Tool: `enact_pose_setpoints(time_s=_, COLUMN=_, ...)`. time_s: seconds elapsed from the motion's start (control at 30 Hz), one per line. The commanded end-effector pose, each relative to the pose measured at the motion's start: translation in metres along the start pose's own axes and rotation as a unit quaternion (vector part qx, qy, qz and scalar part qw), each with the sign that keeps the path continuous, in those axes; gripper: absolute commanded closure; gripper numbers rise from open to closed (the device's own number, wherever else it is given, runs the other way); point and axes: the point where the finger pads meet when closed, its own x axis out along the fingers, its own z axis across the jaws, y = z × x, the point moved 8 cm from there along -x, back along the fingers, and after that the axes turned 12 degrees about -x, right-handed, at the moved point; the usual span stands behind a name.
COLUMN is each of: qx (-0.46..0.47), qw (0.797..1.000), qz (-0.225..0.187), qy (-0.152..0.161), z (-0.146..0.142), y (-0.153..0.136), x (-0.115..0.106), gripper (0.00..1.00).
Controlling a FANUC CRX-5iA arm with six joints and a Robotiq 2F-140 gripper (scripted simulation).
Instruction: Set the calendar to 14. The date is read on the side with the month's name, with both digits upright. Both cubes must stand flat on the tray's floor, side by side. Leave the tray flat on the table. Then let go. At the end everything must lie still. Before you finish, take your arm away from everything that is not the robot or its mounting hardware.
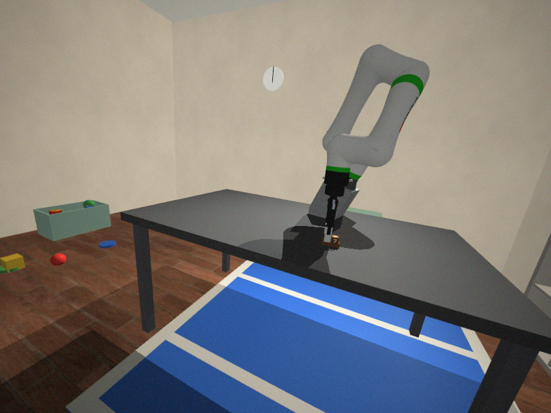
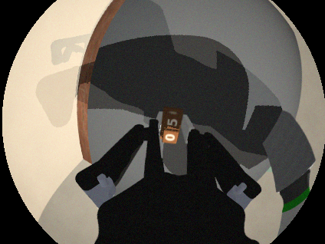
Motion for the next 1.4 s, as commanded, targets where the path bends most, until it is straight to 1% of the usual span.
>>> enact_pose_setpoints(time_s=0.0, qx=0.0, qw=1.0, qz=0.0, qy=0.0, z=0.0, y=0.0, x=0.0, gripper=0.72)
enact_pose_setpoints(time_s=0.03, qx=0.0, qw=1.0, qz=0.0, qy=0.0, z=0.0, y=0.0, x=0.0, gripper=0.84)
enact_pose_setpoints(time_s=1.17, qx=0.0, qw=1.0, qz=0.0, qy=0.0, z=0.0, y=0.0, x=0.0, gripper=0.84)
enact_pose_setpoints(time_s=1.27, qx=0.0, qw=1.0, qz=0.0, qy=0.0, z=0.0, y=0.0, x=-0.003, gripper=0.84)
enact_pose_setpoints(time_s=1.37, qx=0.0, qw=1.0, qz=0.0, qy=0.0, z=0.0, y=0.0, x=-0.014, gripper=0.84)
